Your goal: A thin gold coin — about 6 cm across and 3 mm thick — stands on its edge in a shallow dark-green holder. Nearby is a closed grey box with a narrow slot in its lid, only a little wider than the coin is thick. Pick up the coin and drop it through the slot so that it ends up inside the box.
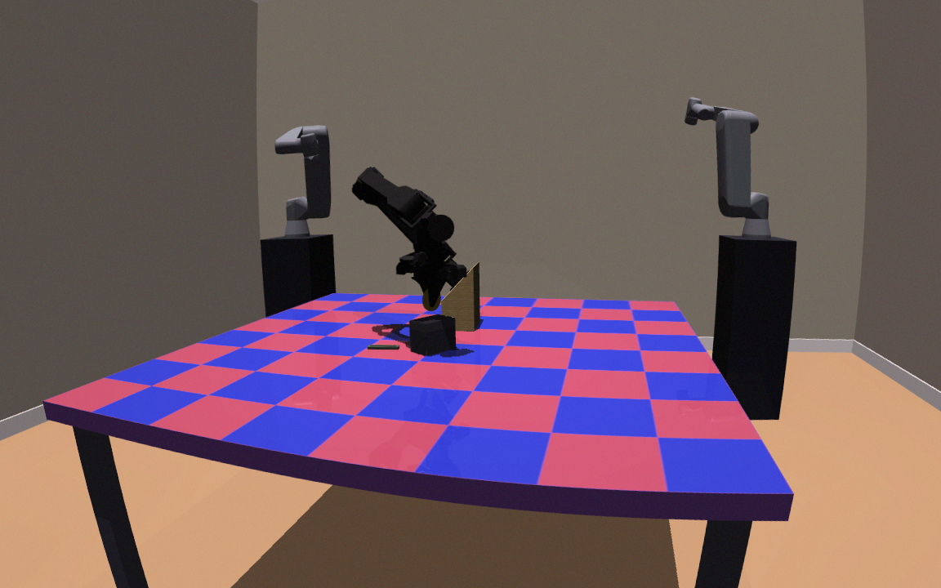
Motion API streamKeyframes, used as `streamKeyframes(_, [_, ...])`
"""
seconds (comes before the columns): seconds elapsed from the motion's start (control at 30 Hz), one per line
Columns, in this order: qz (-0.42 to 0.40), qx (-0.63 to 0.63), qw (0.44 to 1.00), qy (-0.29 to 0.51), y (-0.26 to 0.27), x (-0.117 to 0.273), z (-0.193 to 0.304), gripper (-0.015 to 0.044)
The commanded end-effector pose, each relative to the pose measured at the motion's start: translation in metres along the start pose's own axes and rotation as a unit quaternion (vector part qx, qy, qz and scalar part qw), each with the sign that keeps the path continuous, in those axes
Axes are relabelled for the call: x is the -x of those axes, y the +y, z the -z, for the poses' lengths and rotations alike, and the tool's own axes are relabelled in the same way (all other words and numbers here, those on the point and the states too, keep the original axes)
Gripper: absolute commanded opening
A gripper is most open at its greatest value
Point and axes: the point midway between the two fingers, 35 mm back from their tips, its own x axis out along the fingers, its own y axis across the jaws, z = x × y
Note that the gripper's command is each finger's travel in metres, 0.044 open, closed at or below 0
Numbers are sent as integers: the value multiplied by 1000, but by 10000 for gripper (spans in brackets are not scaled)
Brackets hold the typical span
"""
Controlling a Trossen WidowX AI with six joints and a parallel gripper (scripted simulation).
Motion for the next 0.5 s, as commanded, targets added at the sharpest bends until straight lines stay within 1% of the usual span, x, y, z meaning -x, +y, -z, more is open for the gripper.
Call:
streamKeyframes(0.0, [2,2,1000,2,-1,-1,2,0])
streamKeyframes(0.47, [2,-5,1000,1,-1,2,0,0])
